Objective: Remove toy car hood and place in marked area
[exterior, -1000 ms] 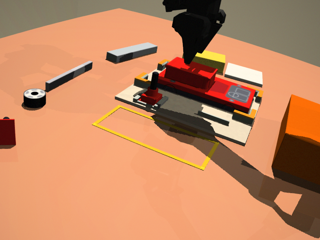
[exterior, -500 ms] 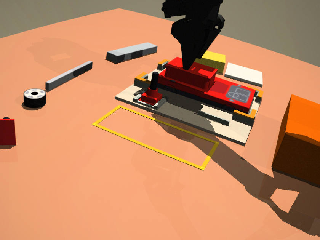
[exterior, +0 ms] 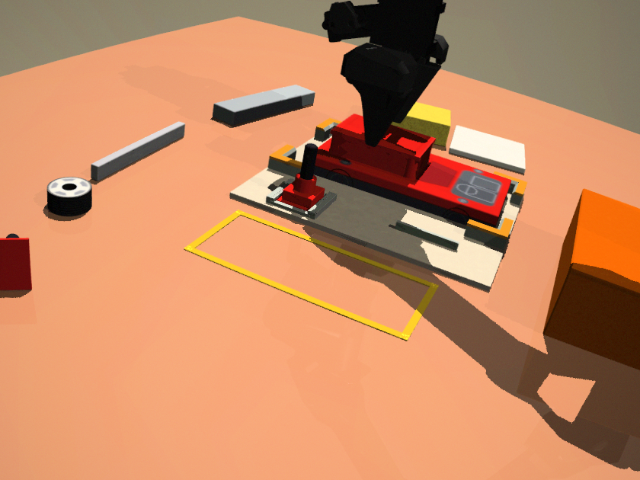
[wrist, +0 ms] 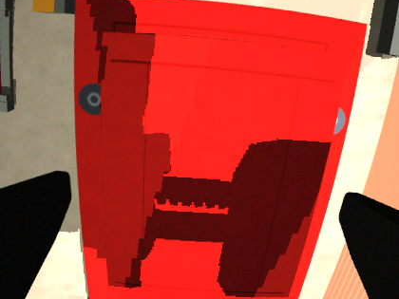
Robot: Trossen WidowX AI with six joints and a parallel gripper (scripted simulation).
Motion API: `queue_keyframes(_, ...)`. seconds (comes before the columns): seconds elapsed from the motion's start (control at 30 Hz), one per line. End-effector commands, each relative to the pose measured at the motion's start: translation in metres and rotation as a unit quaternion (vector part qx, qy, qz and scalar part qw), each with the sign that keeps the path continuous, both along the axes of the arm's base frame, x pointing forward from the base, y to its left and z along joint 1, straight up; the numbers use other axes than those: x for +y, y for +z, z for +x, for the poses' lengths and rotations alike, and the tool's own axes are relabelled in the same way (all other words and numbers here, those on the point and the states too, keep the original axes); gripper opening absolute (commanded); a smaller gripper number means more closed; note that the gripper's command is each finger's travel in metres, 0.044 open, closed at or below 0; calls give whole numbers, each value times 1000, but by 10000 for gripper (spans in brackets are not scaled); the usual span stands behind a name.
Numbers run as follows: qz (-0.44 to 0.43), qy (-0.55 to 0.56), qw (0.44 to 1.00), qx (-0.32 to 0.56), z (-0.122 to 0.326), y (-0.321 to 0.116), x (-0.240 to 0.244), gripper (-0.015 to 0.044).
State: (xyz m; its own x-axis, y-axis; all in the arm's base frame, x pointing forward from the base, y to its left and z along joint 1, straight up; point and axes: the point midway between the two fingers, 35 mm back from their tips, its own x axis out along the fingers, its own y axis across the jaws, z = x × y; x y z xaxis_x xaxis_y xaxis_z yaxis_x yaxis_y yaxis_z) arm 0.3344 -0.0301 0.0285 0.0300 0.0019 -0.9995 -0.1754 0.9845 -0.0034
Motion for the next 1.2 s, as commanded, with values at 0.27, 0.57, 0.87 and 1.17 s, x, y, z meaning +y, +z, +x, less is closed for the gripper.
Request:
queue_keyframes(0.27,-2,-3,1000,2,0,-8,-1,440)
queue_keyframes(0.57,-2,-3,1000,2,0,-12,-1,440)
queue_keyframes(0.87,-2,-3,1000,2,0,-16,-1,440)
queue_keyframes(1.17,0,0,1000,0,0,-15,0,335)
